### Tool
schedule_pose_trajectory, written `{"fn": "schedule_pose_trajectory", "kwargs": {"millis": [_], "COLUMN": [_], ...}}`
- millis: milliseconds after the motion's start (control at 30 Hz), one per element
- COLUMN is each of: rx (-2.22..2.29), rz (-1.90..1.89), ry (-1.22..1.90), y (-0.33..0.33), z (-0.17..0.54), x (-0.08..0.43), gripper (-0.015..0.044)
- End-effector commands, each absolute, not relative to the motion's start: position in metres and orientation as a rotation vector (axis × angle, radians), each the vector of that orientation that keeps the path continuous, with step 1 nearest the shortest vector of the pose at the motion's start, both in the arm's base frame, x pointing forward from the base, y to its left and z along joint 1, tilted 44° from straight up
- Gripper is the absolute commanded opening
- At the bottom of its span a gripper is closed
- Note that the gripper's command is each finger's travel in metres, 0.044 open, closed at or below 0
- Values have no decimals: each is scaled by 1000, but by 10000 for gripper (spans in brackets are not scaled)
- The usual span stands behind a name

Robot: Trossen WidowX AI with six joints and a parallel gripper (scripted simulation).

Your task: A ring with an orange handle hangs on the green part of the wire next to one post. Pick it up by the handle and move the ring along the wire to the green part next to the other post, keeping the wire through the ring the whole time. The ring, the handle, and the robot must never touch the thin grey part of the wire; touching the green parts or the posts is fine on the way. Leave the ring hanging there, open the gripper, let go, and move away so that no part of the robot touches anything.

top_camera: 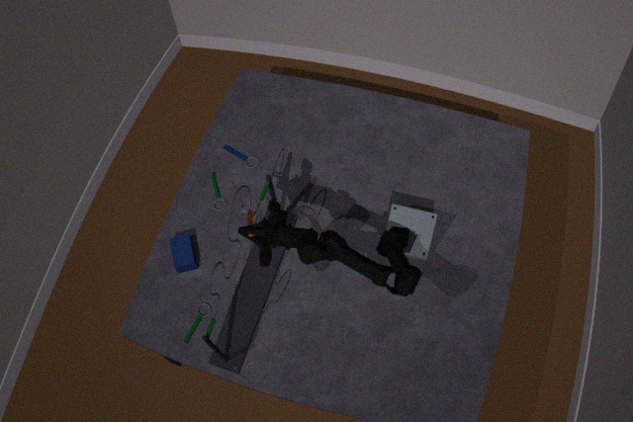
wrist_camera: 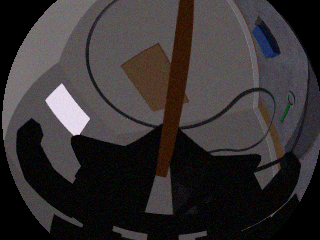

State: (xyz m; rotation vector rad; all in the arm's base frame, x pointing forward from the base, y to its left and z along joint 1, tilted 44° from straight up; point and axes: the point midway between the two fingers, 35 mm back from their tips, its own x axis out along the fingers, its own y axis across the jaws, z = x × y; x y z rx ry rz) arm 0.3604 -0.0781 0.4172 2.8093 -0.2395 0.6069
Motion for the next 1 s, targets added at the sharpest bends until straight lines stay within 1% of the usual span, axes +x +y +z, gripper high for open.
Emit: {"fn": "schedule_pose_trajectory", "kwargs": {"millis": [0, 400, 967], "rx": [2773, 2555, 2170], "rz": [601, 668, 579], "ry": [-232, -124, 24], "y": [-71, -40, 6], "z": [415, 397, 355], "x": [360, 354, 359], "gripper": [-150, -150, -150]}}
